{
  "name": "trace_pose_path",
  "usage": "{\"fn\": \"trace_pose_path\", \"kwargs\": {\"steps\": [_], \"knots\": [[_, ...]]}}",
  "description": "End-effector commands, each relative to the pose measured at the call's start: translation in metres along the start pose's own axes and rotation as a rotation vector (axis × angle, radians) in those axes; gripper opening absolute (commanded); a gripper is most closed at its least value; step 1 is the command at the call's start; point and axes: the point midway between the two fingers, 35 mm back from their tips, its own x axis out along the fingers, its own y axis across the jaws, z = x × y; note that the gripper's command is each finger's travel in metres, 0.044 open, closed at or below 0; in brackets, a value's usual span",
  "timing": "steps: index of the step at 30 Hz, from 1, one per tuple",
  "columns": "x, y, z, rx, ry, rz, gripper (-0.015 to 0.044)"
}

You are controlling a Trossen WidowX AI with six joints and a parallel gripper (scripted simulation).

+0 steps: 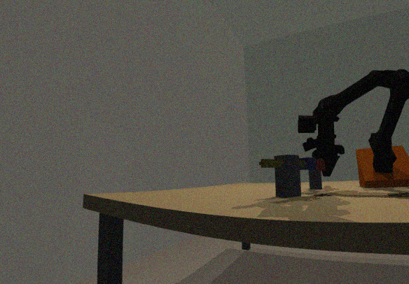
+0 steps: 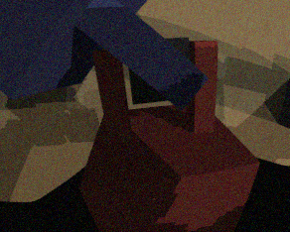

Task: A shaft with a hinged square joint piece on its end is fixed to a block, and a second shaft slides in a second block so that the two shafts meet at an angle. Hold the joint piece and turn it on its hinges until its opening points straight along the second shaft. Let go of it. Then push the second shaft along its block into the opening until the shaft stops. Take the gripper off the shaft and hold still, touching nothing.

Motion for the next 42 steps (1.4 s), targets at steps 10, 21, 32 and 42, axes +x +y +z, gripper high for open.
{"fn": "trace_pose_path", "kwargs": {"steps": [10, 21, 32, 42], "knots": [[0.000, -0.002, 0.000, -0.044, 0.006, 0.003, 0.0000], [-0.001, -0.011, 0.001, -0.238, 0.024, 0.018, 0.0000], [-0.002, -0.019, 0.003, -0.411, 0.040, 0.028, 0.0000], [-0.002, -0.025, 0.007, -0.564, 0.054, 0.034, 0.0000]]}}
